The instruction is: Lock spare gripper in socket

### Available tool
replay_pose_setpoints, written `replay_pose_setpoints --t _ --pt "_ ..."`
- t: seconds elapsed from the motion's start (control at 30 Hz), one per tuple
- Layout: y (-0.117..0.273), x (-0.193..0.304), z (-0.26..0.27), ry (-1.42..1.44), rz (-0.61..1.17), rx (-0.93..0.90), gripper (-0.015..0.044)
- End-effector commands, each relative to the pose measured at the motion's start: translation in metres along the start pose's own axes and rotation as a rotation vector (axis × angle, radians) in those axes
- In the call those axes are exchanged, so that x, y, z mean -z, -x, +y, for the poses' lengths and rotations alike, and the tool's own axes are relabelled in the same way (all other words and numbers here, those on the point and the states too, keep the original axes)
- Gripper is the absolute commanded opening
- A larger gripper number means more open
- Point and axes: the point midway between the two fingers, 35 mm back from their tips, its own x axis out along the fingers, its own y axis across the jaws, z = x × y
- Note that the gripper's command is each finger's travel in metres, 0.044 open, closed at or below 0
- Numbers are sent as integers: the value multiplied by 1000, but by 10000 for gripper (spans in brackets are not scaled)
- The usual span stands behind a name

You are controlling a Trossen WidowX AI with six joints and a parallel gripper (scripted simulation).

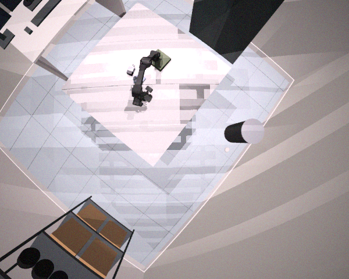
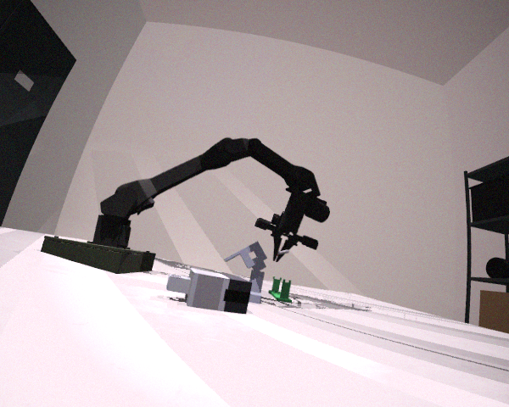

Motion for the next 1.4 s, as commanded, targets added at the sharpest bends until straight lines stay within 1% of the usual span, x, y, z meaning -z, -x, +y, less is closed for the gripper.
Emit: replay_pose_setpoints --t 0.0,1.37 --pt "-1 -1 -2 0 -4 8 0" --pt "-58 8 -14 7 -8 20 0"
